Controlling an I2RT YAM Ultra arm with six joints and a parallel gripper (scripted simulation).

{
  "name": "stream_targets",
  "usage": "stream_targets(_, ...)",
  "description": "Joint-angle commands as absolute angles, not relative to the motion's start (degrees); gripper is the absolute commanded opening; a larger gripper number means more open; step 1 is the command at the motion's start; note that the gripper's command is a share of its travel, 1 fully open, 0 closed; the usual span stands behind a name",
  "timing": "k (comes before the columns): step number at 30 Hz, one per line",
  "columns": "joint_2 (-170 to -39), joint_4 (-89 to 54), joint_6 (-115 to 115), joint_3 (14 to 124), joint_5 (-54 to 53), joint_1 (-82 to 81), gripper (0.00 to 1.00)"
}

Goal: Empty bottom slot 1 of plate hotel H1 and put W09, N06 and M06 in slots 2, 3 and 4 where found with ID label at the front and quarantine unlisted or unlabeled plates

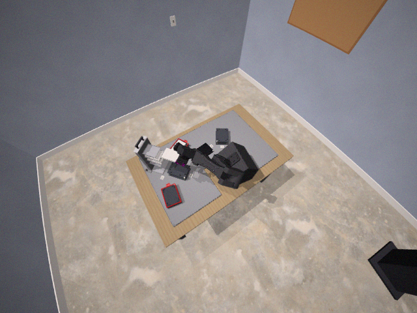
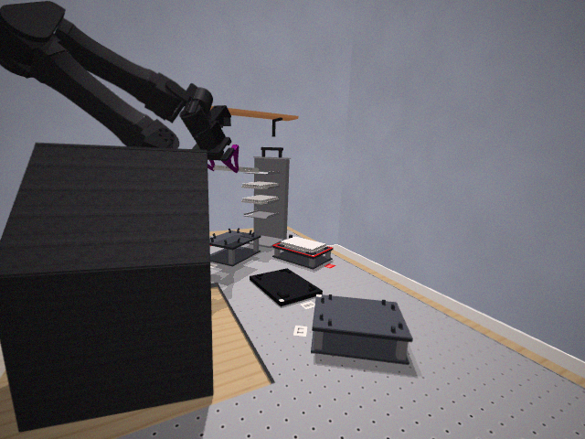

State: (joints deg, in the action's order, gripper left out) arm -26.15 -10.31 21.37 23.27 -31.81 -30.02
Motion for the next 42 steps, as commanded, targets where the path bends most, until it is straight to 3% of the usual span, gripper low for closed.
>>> stream_targets(1,-27.65,-7.8,21.71,26.16,-30.9,-30.47,0.85)
stream_targets(42,-38.5,-2.01,22.14,31.48,-28.66,-32.54,0.85)
